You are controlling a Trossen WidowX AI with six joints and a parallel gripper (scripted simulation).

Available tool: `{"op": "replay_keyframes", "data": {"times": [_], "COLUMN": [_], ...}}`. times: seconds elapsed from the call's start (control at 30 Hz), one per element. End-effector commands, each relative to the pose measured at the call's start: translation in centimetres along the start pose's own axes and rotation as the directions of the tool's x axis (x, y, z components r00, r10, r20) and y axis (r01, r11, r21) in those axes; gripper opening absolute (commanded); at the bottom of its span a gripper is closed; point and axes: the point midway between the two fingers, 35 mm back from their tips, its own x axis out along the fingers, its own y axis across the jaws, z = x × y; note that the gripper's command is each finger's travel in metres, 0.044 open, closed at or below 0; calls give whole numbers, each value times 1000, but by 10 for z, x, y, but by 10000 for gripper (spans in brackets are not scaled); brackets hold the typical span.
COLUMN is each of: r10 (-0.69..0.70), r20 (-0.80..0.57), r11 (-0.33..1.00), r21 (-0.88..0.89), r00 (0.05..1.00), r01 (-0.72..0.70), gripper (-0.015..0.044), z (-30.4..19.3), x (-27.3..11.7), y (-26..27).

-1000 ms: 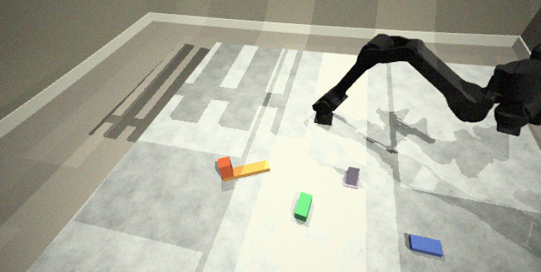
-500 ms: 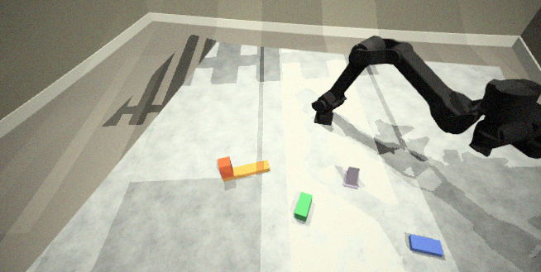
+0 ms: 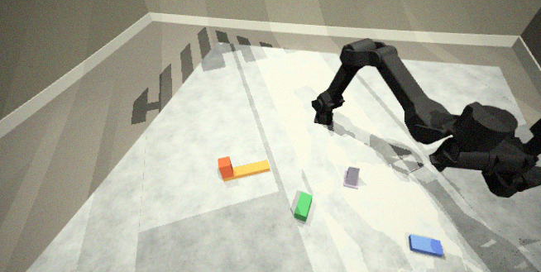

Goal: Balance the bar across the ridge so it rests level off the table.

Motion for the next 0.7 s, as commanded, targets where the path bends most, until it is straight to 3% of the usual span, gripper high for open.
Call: {"op": "replay_keyframes", "data": {"times": [0.0,0.33,0.67], "r10": [30,114,250], "r20": [-74,-252,-460], "r11": [999,992,967], "r21": [34,80,155], "r00": [997,961,852], "r01": [-28,-96,-201], "gripper": [315,315,315], "z": [-19,-64,-112], "x": [-17,-66,-144], "y": [6,21,44]}}
